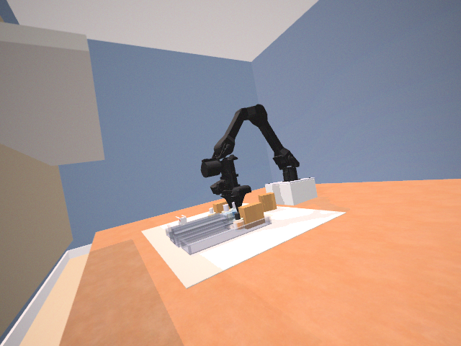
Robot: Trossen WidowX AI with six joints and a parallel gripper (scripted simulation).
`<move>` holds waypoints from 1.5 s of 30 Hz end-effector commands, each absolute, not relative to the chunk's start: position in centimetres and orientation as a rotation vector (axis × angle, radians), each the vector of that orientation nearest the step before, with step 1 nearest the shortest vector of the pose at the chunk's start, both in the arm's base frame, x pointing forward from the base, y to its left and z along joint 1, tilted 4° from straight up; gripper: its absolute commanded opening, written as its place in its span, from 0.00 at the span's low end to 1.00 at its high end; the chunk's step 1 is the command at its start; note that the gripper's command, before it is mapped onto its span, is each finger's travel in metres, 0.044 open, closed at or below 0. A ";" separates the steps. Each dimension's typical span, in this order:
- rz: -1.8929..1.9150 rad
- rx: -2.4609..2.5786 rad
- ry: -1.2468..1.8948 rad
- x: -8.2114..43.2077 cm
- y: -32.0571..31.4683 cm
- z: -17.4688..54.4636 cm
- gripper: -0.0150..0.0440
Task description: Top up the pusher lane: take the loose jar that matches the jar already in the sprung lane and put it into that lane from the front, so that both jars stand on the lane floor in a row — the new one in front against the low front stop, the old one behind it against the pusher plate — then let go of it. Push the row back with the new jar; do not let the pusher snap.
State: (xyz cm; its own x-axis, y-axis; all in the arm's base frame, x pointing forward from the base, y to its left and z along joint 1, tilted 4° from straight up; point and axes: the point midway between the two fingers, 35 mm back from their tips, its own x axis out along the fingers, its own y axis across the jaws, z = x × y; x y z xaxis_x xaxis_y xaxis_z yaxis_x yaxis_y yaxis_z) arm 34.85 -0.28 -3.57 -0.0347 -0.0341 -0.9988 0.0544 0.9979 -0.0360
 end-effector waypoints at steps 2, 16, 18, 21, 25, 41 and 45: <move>-0.067 0.015 1.593 35.0 -0.3 -3.5 0.25; -0.067 0.015 1.593 34.8 -0.2 -3.5 0.25; -0.067 0.015 1.593 34.7 -0.2 -3.5 0.25; -0.067 0.015 1.593 34.7 -0.2 -3.5 0.25; -0.067 0.015 1.593 34.6 -0.2 -3.5 0.25; -0.067 0.015 1.593 34.4 -0.2 -3.5 0.25; -0.067 0.015 1.593 34.2 -0.2 -3.6 0.25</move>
